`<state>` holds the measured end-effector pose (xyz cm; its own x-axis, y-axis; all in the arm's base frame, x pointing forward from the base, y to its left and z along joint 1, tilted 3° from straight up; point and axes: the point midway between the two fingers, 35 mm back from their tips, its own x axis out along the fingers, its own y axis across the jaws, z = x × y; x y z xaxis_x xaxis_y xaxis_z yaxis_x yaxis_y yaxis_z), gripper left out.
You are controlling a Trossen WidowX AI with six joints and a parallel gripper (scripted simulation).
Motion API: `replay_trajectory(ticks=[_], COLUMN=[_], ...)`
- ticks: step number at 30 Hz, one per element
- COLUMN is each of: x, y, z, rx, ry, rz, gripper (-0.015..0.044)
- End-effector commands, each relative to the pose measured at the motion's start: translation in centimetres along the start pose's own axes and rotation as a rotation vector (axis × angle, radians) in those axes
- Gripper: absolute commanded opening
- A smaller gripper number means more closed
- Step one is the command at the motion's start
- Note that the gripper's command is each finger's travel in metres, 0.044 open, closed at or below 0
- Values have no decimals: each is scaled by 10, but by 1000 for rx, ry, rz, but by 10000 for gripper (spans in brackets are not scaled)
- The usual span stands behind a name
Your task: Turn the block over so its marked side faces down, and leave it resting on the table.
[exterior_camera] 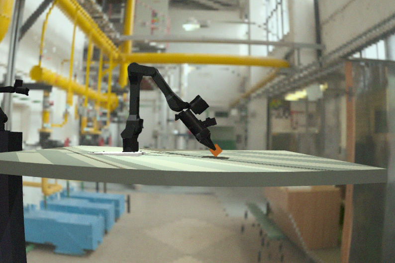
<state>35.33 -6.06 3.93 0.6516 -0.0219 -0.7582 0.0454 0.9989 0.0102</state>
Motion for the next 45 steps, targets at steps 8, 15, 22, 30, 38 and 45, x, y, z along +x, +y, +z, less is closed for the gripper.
replay_trajectory(ticks=[8, 15, 22, 30, 38, 45], x=[5, 0, -4, -5, -5, -5], y=[1, 1, 1, 1, 1, 1], z=[-8, -13, -13, -12, -12, -12], rx=[-4, 10, 14, 14, 14, 14], ry=[-165, -276, -328, -341, -341, -341], rz=[5, -1, -2, -2, -2, -2], gripper=[0, 0, 0, 0, 26, 210])
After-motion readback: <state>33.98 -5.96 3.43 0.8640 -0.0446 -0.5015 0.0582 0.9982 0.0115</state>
